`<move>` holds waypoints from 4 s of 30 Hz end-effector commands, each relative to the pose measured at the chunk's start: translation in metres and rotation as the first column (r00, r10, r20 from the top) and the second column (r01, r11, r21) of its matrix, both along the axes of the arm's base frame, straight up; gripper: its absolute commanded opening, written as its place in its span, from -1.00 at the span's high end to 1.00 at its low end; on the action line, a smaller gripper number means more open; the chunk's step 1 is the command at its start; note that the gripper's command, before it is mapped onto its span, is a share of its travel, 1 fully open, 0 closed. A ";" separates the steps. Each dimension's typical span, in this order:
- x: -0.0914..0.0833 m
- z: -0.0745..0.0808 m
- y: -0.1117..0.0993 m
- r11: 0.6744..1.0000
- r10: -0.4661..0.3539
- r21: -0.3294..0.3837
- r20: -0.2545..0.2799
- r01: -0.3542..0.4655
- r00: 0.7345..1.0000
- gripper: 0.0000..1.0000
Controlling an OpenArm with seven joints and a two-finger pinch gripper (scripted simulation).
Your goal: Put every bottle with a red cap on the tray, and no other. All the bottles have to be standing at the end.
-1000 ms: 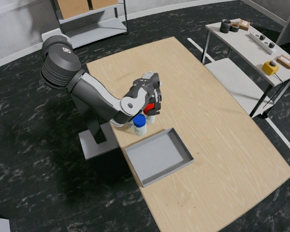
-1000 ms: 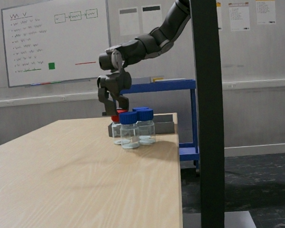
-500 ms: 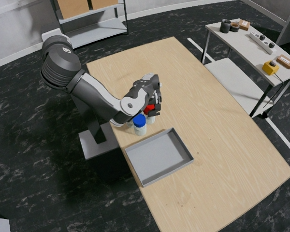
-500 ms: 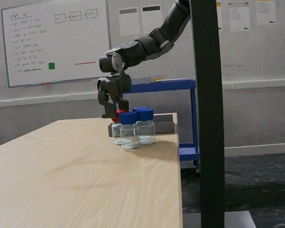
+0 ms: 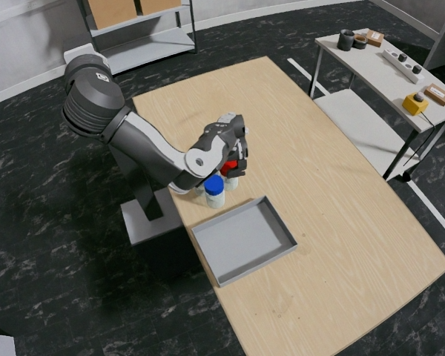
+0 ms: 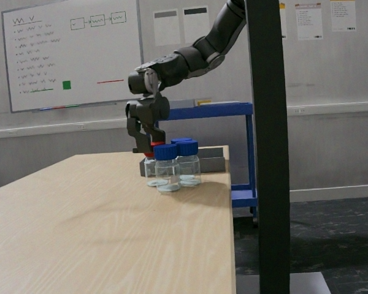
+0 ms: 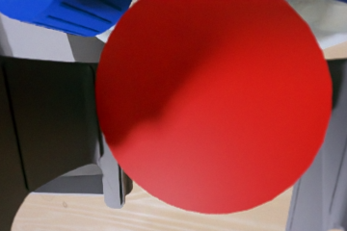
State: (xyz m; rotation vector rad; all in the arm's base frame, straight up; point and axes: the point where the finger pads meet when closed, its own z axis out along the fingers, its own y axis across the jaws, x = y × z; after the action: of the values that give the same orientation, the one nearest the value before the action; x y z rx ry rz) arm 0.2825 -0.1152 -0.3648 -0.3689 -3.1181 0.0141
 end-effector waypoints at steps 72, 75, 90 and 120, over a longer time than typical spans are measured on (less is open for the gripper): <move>0.001 0.028 0.000 1.000 0.001 0.002 0.001 -0.001 1.000 1.00; 0.001 0.031 0.000 1.000 0.001 0.002 0.000 -0.001 1.000 1.00; 0.001 0.061 0.001 1.000 -0.001 0.002 0.002 0.001 1.000 1.00; 0.001 0.104 0.001 1.000 -0.001 0.002 0.002 0.001 1.000 1.00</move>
State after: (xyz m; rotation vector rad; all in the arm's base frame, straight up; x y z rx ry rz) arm 0.2832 -0.1138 -0.2647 -0.3585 -3.1208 0.0111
